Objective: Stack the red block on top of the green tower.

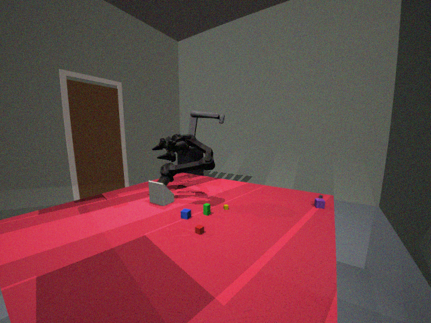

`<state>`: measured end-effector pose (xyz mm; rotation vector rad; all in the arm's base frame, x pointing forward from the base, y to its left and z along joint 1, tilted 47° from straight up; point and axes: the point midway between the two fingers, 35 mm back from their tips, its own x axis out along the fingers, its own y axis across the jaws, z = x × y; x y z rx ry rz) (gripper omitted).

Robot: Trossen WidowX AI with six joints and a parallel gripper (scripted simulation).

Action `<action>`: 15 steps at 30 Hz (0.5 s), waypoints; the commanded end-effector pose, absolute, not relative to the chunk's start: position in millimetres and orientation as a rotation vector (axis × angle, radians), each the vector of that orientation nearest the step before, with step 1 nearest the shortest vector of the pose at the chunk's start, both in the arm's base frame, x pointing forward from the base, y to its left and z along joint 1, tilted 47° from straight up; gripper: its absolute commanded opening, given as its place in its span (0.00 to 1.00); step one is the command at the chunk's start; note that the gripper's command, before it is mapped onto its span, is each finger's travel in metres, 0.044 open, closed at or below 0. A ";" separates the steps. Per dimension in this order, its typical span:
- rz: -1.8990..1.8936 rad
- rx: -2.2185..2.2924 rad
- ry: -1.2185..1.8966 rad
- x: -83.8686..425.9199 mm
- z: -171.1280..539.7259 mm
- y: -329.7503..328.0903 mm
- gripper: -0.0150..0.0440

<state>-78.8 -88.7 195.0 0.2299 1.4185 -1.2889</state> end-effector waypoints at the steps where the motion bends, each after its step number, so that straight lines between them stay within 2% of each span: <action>1: -1.285 0.228 1.417 -78.6 194.9 -89.2 0.98; 2: -1.274 0.221 1.413 -77.9 194.6 -90.6 1.00; 15: -1.042 0.168 1.272 -68.4 205.5 -131.2 1.00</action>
